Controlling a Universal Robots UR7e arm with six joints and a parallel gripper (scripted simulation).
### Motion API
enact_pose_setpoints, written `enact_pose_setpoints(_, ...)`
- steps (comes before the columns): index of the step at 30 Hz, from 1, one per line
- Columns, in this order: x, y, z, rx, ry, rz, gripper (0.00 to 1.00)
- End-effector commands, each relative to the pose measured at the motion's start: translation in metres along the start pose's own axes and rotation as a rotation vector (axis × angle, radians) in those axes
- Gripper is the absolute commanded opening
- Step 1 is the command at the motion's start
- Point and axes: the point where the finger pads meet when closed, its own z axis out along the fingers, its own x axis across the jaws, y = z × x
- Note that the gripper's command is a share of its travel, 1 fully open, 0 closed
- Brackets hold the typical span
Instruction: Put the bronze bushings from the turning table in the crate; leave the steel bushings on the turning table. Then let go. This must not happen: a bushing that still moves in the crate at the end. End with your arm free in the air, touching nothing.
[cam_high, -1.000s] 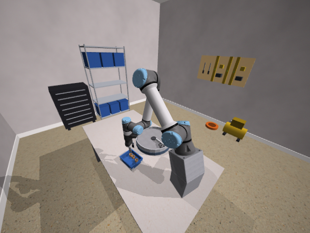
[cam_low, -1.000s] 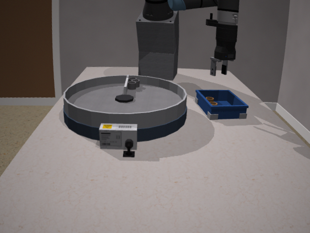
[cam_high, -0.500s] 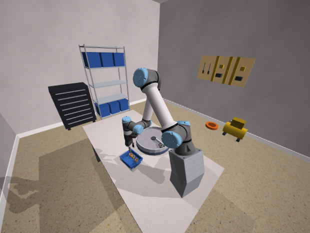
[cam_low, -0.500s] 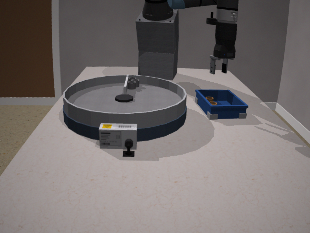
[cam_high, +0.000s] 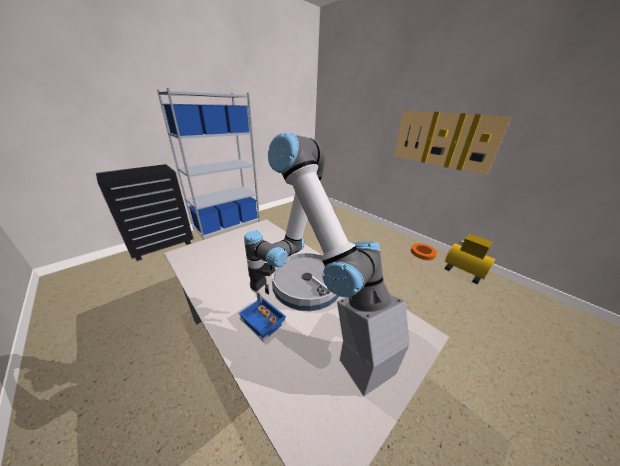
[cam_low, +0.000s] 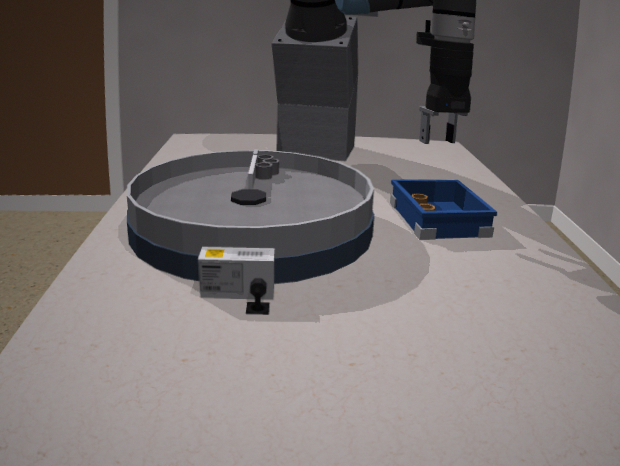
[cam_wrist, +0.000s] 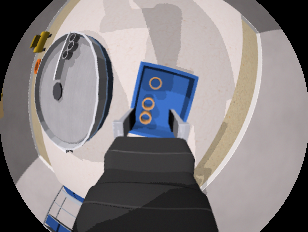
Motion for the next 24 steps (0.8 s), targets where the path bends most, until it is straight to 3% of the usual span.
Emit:
enact_pose_setpoints(1,0.001,-0.001,-0.010,-0.001,0.000,0.141,1.00)
enact_pose_setpoints(13,0.001,-0.001,-0.010,-0.001,0.000,0.141,1.00)
enact_pose_setpoints(18,0.003,-0.004,-0.021,0.000,0.000,0.310,1.00)
enact_pose_setpoints(24,0.003,-0.004,-0.021,0.000,0.000,0.310,1.00)
